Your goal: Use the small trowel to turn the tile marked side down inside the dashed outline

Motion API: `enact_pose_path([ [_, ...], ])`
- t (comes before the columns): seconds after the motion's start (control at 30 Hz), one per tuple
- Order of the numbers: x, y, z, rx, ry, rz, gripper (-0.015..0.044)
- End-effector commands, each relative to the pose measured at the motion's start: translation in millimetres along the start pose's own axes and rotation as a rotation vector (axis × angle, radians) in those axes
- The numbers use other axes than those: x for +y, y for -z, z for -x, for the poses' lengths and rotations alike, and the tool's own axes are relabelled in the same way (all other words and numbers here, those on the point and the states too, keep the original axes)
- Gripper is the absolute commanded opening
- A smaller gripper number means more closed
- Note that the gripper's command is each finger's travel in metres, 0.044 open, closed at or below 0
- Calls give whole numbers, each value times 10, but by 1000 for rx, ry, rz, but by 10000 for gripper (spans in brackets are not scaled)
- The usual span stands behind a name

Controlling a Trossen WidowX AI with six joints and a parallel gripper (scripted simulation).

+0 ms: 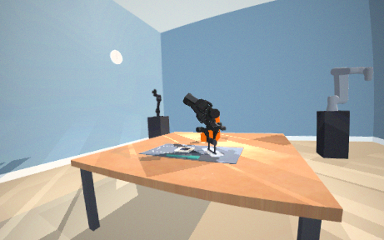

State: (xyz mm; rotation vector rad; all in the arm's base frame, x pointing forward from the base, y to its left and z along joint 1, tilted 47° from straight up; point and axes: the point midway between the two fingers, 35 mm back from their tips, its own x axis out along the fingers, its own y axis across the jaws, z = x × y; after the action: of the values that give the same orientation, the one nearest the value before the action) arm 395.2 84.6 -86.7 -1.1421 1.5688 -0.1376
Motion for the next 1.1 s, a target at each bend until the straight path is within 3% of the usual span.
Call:
enact_pose_path([
  [0.0, -3, 1, -13, 2, 4, 1, 130],
  [0.23, -3, 1, -13, 2, 4, -19, 130],
  [1.07, -3, 1, -13, 0, 4, -764, 130],
])
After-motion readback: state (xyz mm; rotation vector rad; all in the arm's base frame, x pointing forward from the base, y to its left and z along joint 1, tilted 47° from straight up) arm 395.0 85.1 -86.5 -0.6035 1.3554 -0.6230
